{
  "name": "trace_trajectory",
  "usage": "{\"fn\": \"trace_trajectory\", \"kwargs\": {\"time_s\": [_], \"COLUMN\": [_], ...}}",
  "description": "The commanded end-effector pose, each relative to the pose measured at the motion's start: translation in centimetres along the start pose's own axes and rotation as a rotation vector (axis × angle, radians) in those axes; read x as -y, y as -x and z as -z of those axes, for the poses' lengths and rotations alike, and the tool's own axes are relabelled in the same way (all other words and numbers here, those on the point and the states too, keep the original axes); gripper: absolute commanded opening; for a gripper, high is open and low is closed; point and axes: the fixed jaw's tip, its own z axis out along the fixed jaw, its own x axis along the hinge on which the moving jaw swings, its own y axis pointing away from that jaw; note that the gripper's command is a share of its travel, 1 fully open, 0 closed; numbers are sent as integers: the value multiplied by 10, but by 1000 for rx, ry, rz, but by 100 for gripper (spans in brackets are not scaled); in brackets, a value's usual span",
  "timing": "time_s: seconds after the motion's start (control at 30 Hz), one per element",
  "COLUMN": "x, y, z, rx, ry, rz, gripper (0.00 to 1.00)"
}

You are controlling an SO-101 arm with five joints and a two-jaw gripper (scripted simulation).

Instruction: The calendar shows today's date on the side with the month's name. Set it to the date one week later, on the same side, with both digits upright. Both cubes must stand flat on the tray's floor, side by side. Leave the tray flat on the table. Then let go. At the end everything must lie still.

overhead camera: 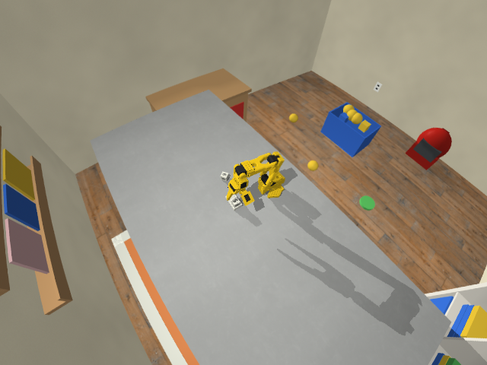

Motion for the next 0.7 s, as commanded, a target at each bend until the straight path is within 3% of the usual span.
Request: {"fn": "trace_trajectory", "kwargs": {"time_s": [0.0, 0.17, 0.23, 0.47, 0.67], "x": [7, 8, 8, 6, 5], "y": [0, 0, 0, 0, 0], "z": [17, 35, 35, 59, 67], "rx": [-9, -21, -21, -38, -43], "ry": [-123, -267, -267, -455, -515], "rz": [-2, -2, -2, -2, -2], "gripper": [36, 35, 35, 35, 35]}}
